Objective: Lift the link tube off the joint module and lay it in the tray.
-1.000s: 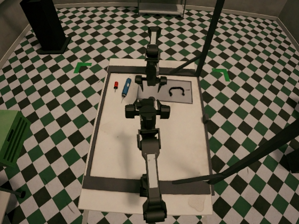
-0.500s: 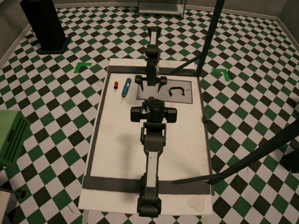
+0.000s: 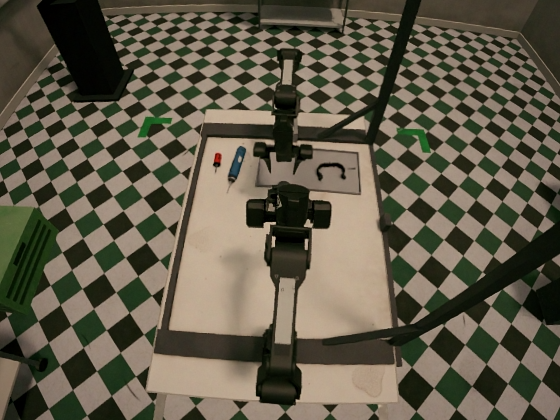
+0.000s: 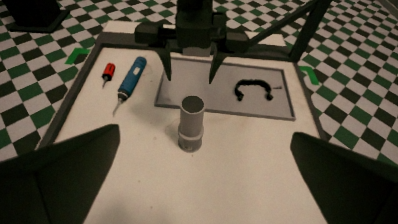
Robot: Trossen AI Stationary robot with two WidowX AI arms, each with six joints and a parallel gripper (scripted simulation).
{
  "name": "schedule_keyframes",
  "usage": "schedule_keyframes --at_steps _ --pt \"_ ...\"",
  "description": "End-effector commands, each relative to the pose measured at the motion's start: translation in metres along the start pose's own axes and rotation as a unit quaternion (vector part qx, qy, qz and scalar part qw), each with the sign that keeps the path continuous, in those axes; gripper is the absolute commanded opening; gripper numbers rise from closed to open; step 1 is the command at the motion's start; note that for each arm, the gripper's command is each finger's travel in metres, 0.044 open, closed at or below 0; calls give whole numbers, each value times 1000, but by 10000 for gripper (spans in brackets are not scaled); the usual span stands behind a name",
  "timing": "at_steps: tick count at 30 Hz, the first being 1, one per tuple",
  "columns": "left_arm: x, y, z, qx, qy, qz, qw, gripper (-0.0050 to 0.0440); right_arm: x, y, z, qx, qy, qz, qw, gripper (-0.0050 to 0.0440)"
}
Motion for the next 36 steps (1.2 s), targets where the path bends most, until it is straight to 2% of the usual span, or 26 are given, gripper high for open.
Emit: schedule_keyframes --at_steps 1,2,8,13,17,19,20,27,34,36 --pt "-1 -7 28 7 -3 3 1000 440 4 -9 -10 -43 -6 -2 999 354" --pt "-1 -7 28 7 -3 3 1000 440 4 -9 -10 -43 -6 -2 999 354" --pt "2 -24 71 6 -5 5 1000 440 11 -34 2 -103 -18 0 994 354" --pt "2 -32 86 6 -7 6 1000 440 17 -61 14 -137 -25 0 990 354" --pt "3 -35 89 8 -7 6 1000 440 23 -84 28 -158 -29 0 987 354" --pt "3 -35 89 8 -7 6 1000 440 23 -84 28 -158 -29 0 987 354" --pt "2 -32 87 3 -7 5 1000 440 23 -84 29 -182 -35 0 983 354" --pt "2 -31 87 1 -8 5 1000 440 30 -115 50 -228 -44 0 973 354" --pt "2 -32 87 2 -8 5 1000 440 33 -126 58 -286 -55 1 957 354" --pt "2 -32 87 2 -8 5 1000 440 33 -126 58 -286 -55 1 957 354"
Point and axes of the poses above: on each arm, the point midway between the two fingers, 35 mm back from their tips, its own z axis out along the fingers, its own x axis across the jaws, y = z × x, the point moved 6 cm from there along -z, back along the fingers, and after that the axes turned 11 degrees about -z, right-handed, at the moved point
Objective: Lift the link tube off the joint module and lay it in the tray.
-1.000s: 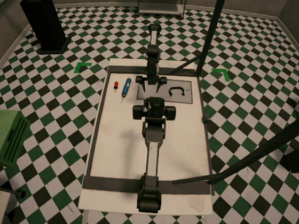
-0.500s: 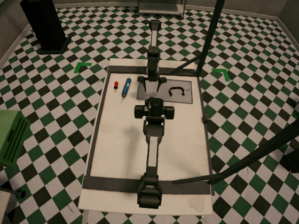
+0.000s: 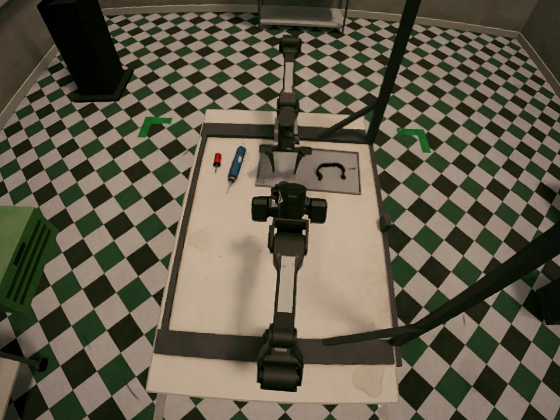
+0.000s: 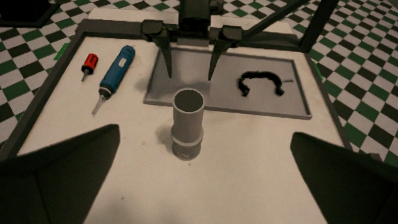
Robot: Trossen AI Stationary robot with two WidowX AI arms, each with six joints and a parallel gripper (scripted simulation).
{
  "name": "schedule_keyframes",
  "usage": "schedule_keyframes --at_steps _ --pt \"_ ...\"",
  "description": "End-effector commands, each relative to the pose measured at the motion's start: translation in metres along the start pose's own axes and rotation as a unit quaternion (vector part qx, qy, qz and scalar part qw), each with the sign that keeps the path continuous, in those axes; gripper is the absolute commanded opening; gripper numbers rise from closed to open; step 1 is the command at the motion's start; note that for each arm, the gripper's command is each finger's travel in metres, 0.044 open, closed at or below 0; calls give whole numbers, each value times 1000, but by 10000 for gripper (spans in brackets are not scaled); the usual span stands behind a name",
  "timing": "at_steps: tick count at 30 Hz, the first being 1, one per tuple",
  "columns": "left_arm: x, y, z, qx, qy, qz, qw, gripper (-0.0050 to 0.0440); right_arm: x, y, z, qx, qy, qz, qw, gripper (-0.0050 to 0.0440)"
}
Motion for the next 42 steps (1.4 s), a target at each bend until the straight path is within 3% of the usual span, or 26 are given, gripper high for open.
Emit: schedule_keyframes --at_steps 1,4,17,42 --pt "0 4 -4 -9 -2 0 1000 440 0 5 -2 -56 -11 2 998 354" --pt "0 4 -4 -9 -2 0 1000 440 0 5 -3 -80 -15 2 997 354" --pt "0 4 -4 -9 -2 0 1000 440 -2 17 13 -88 -17 2 996 354" --pt "0 4 -4 -9 -2 0 1000 440 -4 28 81 -90 -17 2 996 354"
Point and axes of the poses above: on each arm, the point midway between the two fingers, 35 mm back from their tips, its own z axis out along the fingers, its own x axis across the jaws, y = z × x, the point moved 6 cm from there along -z, back along the fingers, and after that the axes turned 11 degrees about -z, right-handed, at the moved point
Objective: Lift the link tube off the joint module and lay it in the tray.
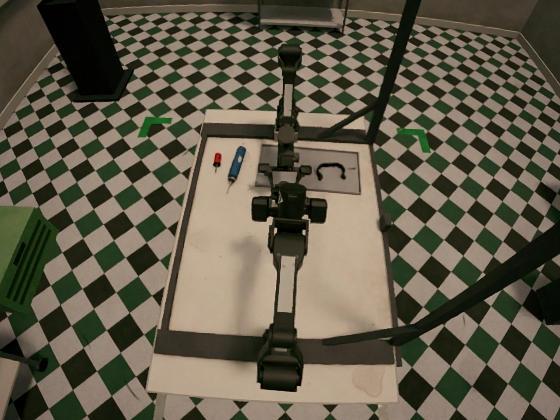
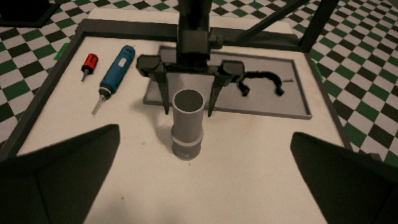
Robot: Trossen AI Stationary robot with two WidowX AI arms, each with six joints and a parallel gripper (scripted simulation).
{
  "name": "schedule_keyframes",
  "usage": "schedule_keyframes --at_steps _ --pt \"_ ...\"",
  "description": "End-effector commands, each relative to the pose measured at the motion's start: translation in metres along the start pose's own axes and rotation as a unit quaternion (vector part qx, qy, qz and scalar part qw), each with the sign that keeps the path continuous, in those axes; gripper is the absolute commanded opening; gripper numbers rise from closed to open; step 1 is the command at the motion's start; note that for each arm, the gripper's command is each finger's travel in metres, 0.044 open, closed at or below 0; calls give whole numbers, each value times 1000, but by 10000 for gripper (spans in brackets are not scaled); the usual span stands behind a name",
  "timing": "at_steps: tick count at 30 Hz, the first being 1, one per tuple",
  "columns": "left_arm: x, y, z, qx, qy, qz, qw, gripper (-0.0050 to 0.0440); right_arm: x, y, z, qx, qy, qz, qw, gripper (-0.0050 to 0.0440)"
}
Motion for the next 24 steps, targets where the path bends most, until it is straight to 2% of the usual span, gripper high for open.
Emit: schedule_keyframes --at_steps 1,16,17,19,20,22,23,24 --pt "0 4 -4 -9 -2 0 1000 440 -1 10 13 -14 -2 2 1000 354" --pt "0 4 -4 -9 -2 0 1000 440 -1 7 19 -11 -1 2 1000 354" --pt "0 4 -4 -9 -2 0 1000 440 -1 7 17 -11 -2 1 1000 335" --pt "0 4 -4 -9 -2 0 1000 440 -1 7 17 -11 -2 1 1000 335" --pt "0 4 -4 -9 -2 0 1000 440 -1 7 17 -11 -2 1 1000 315" --pt "0 4 -4 -9 -2 0 1000 440 -1 7 17 -11 -2 1 1000 315" --pt "0 4 -4 -9 -2 0 1000 440 -1 7 17 -11 -2 1 1000 295" --pt "0 4 -4 -9 -2 0 1000 440 -1 7 17 -11 -2 1 1000 295"
Point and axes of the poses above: on each arm, the point midway between the two fingers, 35 mm back from their tips, its own z axis out along the fingers, its own x axis across the jaws, y = z × x, the point moved 6 cm from there along -z, back along the fingers, and after that the axes turned 11 degrees about -z, right-handed, at the moved point
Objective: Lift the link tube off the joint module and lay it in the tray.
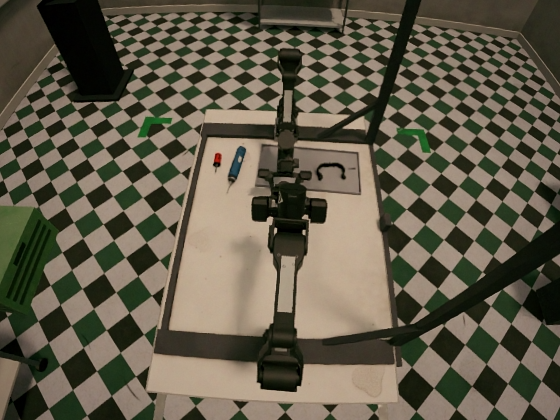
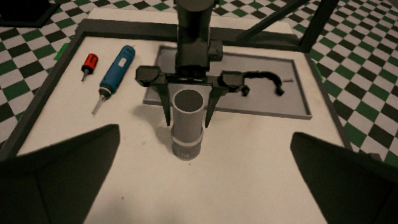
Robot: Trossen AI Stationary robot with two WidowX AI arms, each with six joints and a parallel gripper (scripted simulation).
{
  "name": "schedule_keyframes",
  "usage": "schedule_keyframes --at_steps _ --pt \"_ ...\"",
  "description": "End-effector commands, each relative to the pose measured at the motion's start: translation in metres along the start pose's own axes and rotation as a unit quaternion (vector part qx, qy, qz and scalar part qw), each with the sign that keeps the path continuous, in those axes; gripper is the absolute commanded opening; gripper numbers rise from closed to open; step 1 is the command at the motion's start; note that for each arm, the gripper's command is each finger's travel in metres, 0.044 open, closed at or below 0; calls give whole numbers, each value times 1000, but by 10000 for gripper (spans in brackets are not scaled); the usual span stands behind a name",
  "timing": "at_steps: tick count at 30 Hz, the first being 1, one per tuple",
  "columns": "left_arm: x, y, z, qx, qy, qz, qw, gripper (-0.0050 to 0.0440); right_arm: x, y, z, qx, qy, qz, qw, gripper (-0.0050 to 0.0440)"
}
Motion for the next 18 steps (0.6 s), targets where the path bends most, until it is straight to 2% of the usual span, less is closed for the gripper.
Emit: schedule_keyframes --at_steps 1,3,4,9,10,18 --pt "0 4 -4 -9 -2 0 1000 440 -1 8 -1 -12 -2 1 1000 295" --pt "0 4 -4 -9 -2 0 1000 440 -1 8 -1 -12 -2 1 1000 295" --pt "0 4 -4 -9 -2 0 1000 440 -1 8 -1 -12 -2 1 1000 275" --pt "0 4 -4 -9 -2 0 1000 440 -1 8 -1 -12 -2 1 1000 255" --pt "0 4 -4 -9 -2 0 1000 440 -1 8 -1 -12 -2 1 1000 235" --pt "0 4 -4 -9 -2 0 1000 440 -1 8 -1 -12 -2 1 1000 202"
Point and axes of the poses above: on each arm, the point midway between the two fingers, 35 mm back from their tips, its own z axis out along the fingers, its own x axis across the jaws, y = z × x, the point moved 6 cm from there along -z, back along the fingers, and after that the axes turned 11 degrees about -z, right-handed, at the moved point
